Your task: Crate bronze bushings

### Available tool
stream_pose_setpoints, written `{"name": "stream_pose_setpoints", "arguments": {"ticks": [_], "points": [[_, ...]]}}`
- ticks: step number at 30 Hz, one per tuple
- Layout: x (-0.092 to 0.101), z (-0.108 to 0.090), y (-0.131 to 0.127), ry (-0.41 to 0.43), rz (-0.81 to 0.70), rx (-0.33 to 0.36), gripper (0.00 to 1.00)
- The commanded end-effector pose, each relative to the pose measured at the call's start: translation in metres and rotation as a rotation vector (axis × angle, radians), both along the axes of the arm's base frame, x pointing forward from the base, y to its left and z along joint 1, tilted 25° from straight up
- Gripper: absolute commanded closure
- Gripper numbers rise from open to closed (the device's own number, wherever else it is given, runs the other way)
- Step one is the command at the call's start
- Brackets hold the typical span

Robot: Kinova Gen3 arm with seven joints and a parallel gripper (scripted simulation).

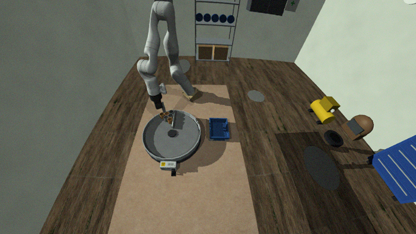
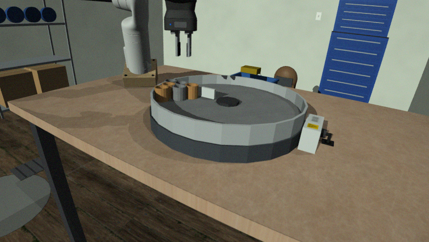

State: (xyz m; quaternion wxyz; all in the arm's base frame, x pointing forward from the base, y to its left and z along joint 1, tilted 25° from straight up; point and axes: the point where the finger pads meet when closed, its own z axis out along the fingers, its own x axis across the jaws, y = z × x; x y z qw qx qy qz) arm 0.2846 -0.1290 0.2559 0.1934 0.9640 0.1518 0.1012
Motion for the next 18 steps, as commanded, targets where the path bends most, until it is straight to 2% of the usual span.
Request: {"name": "stream_pose_setpoints", "arguments": {"ticks": [1,11,16,18], "points": [[-0.003,-0.003,-0.006,-0.002,-0.042,0.009,0.66],[-0.003,-0.003,-0.006,-0.002,-0.042,0.009,0.66],[0.015,-0.018,0.005,-0.062,-0.2,0.052,0.66],[0.015,-0.018,0.005,-0.062,-0.2,0.052,0.66]]}}
